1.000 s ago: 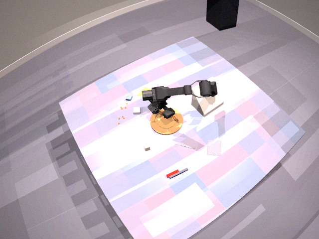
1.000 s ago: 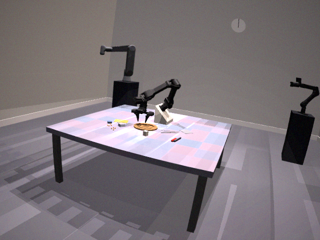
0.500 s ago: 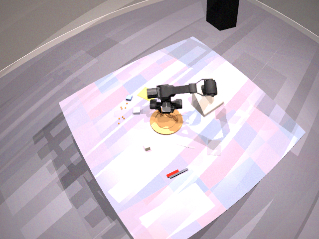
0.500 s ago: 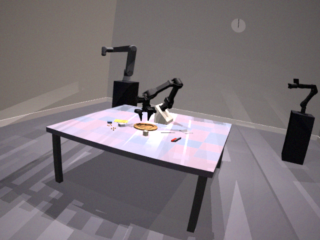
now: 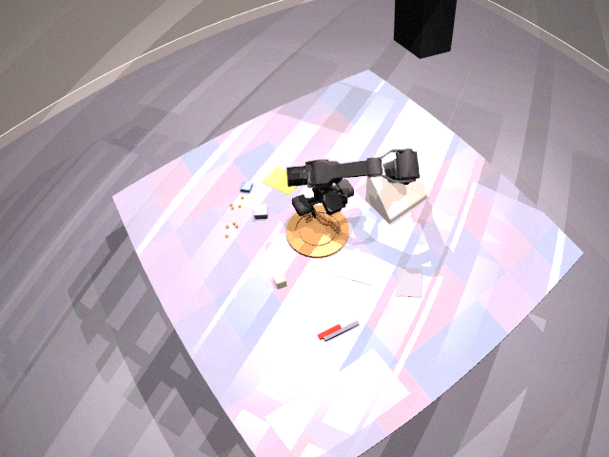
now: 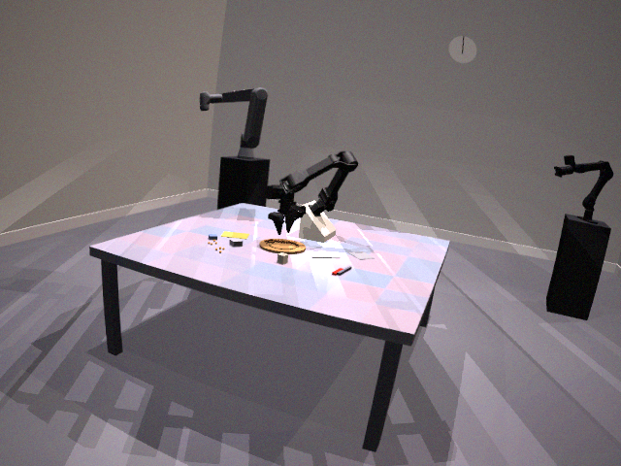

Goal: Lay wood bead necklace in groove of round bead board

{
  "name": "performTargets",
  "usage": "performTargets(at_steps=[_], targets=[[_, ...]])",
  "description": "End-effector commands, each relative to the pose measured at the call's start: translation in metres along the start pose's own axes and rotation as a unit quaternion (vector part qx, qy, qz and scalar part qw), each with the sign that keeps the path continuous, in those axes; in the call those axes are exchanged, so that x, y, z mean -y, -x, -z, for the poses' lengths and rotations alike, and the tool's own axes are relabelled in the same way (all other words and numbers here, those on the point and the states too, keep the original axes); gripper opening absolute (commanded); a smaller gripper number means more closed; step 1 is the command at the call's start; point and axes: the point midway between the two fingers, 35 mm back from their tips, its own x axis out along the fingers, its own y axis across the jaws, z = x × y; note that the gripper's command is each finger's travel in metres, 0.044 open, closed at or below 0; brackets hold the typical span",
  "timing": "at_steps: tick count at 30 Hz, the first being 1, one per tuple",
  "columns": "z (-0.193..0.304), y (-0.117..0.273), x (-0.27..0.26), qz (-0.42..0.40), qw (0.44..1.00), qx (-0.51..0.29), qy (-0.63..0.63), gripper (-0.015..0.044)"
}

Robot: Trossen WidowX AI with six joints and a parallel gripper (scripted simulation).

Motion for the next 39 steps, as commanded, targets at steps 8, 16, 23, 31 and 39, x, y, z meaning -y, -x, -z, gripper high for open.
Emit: performTargets(at_steps=[8, 16, 23, 31, 39], targets=[[-0.001, -0.009, 0.000, 0.000, 1.000, -0.002, 0.004, 0.0310], [-0.001, -0.021, -0.001, -0.002, 1.000, -0.001, 0.003, 0.0310], [-0.001, -0.032, -0.003, -0.004, 1.000, 0.001, 0.002, 0.0310], [-0.001, -0.038, -0.004, -0.006, 1.000, 0.002, 0.001, 0.0310], [-0.001, -0.035, -0.002, -0.003, 1.000, -0.001, 0.005, 0.0179]])
